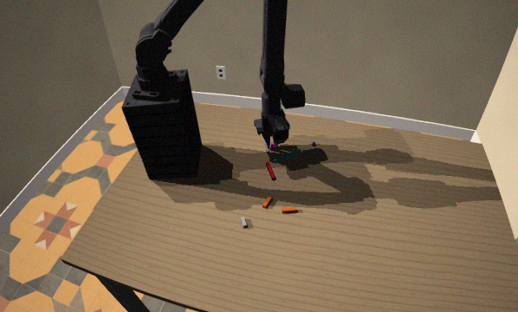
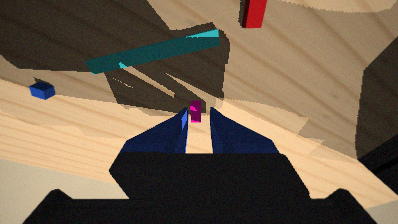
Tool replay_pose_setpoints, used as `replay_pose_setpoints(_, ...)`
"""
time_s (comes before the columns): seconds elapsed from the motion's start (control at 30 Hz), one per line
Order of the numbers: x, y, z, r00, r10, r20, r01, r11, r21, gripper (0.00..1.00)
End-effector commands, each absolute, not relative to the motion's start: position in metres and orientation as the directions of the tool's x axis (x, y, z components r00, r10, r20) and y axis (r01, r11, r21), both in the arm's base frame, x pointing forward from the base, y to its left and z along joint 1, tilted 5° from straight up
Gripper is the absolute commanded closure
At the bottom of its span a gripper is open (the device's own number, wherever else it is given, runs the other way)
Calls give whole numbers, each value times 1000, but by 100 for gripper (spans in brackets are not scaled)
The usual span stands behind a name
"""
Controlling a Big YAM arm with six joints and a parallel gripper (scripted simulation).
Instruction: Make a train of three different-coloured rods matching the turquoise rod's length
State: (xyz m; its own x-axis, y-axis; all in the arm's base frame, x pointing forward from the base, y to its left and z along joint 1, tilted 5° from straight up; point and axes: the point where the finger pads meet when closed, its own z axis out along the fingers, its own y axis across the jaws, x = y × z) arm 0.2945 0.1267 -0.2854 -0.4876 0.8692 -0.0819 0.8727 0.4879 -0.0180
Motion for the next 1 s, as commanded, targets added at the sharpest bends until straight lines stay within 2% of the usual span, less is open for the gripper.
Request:
replay_pose_setpoints(0.0,297,125,-291,-487,869,-85,873,488,-10,77)
replay_pose_setpoints(0.93,297,125,-291,-487,869,-85,873,488,-10,77)
replay_pose_setpoints(0.97,297,125,-291,-487,869,-85,873,488,-10,96)
